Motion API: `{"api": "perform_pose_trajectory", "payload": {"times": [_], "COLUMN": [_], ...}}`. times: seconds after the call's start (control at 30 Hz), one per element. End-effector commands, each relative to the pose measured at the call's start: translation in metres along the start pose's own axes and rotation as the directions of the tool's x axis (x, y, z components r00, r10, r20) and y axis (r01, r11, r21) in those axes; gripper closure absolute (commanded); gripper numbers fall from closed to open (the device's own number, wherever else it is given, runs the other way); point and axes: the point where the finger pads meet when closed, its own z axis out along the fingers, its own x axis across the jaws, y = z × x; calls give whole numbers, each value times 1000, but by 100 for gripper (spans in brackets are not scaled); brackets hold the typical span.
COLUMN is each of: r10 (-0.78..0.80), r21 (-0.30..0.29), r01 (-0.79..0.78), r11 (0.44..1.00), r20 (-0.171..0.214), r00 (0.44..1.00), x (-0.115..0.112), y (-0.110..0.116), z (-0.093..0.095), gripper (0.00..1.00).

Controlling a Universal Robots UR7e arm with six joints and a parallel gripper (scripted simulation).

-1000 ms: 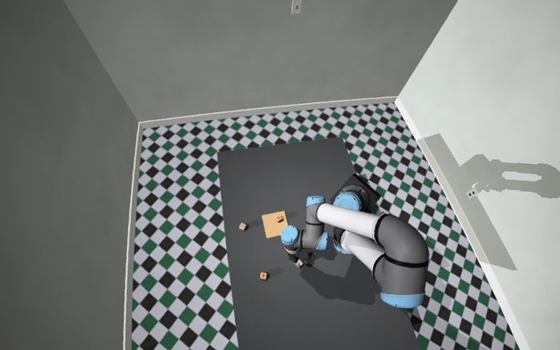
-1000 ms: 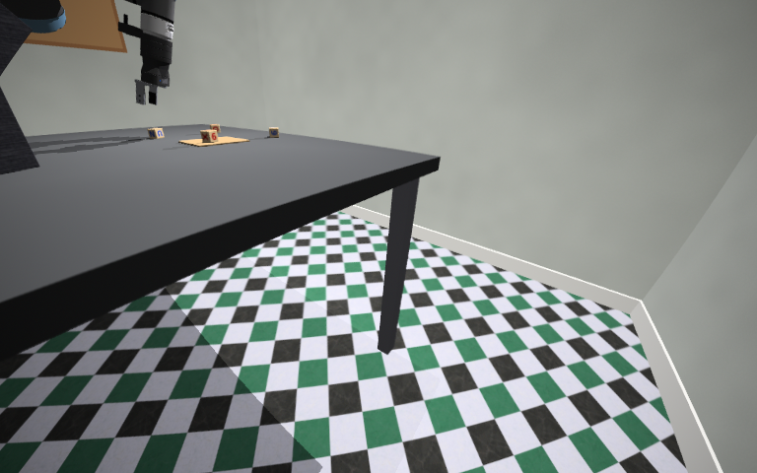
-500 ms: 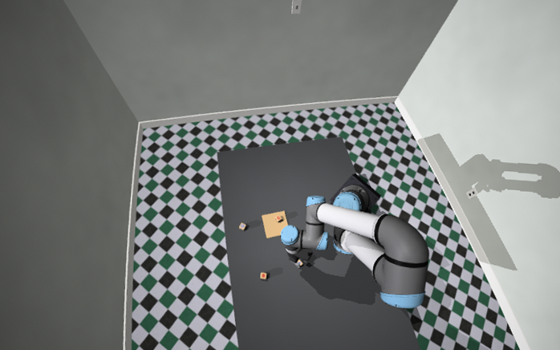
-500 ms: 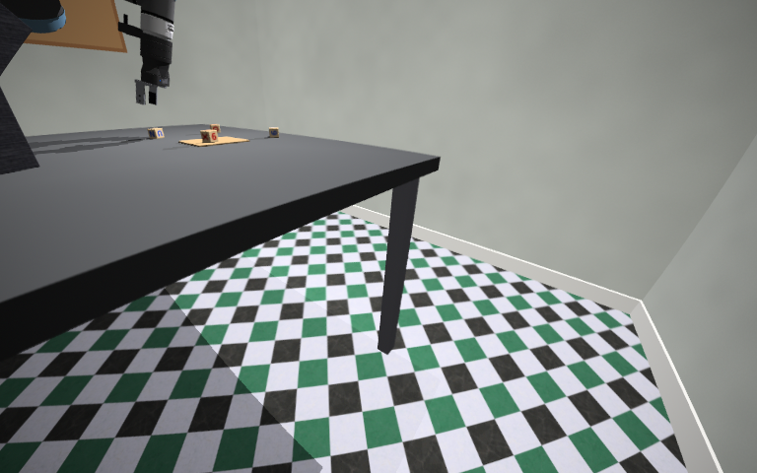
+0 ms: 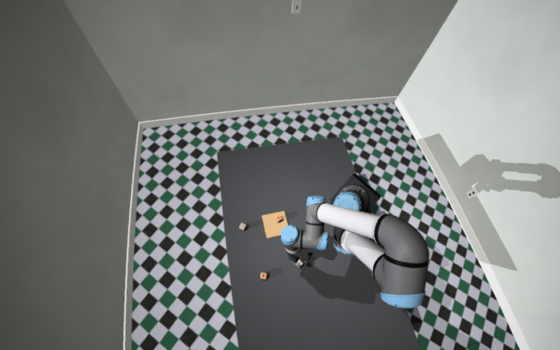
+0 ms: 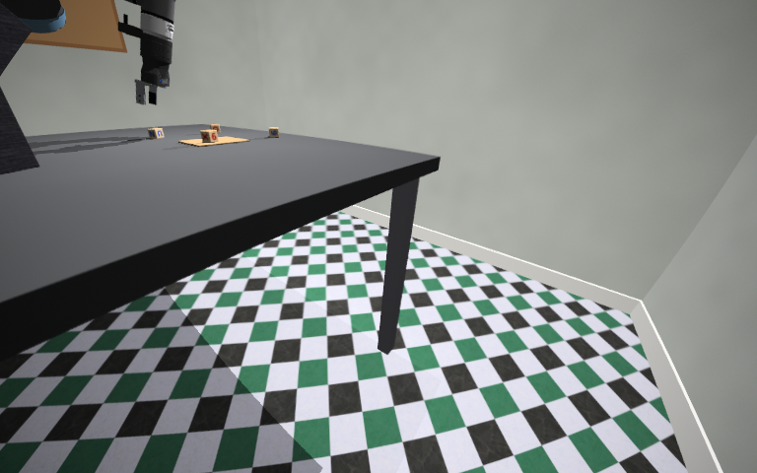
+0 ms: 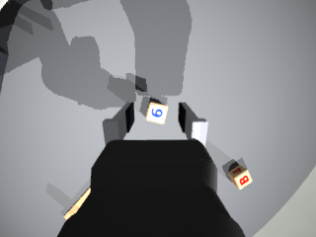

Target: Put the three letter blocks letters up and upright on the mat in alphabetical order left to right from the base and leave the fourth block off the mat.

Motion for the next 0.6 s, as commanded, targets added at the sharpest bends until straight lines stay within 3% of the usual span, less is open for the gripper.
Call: {"api": "perform_pose_trajectory", "payload": {"times": [0.0,0.33,0.57], "r10": [-1,-1,-1], "r21": [0,0,-1], "r01": [1,1,1], "r11": [1000,1000,1000], "r20": [0,0,4], "r00": [1000,1000,1000], "x": [0,1,12], "y": [0,3,29], "z": [0,-1,-10], "gripper": [0,0,0]}}
